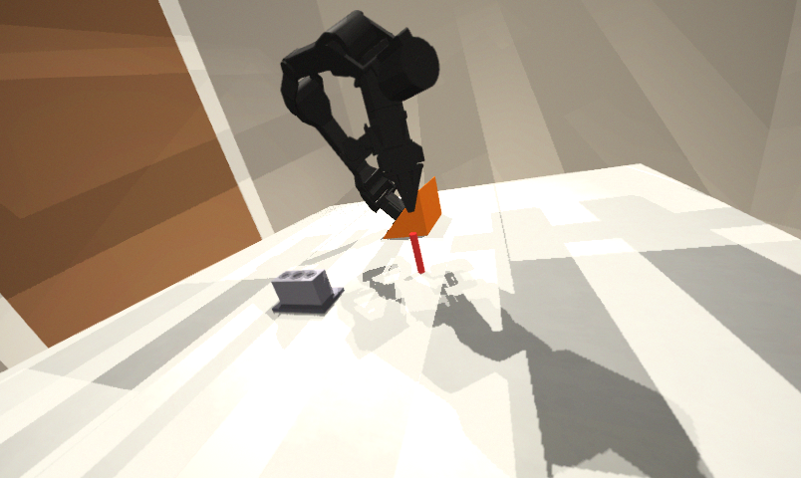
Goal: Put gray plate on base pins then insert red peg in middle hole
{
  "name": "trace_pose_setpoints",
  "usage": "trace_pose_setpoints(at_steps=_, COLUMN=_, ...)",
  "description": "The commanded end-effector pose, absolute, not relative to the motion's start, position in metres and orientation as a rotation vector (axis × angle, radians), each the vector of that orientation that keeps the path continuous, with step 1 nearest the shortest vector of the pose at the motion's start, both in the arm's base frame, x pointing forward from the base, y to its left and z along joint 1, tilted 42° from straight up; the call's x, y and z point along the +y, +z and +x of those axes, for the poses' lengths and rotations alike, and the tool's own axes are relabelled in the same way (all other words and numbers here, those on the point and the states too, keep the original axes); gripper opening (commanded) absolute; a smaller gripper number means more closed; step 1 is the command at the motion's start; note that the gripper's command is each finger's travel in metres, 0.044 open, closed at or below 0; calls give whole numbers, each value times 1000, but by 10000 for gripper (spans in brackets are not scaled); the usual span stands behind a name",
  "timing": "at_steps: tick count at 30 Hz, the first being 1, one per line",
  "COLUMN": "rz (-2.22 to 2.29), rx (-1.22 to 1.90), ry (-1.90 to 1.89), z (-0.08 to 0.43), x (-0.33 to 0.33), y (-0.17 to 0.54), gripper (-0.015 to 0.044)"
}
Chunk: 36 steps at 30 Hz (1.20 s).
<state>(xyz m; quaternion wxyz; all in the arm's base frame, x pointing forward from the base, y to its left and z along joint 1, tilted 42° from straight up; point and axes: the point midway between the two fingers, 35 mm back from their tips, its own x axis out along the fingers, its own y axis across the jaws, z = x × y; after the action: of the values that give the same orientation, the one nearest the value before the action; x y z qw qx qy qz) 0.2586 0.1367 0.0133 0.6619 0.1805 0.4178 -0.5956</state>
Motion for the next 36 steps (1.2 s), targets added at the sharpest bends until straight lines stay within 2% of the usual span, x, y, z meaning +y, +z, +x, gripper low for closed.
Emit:
trace_pose_setpoints(at_steps=1, rz=398, rx=942, ry=-1359, z=256, x=122, y=0, gripper=440)
trace_pose_setpoints(at_steps=36, rz=397, rx=940, ry=-1359, z=255, x=86, y=-44, gripper=440)
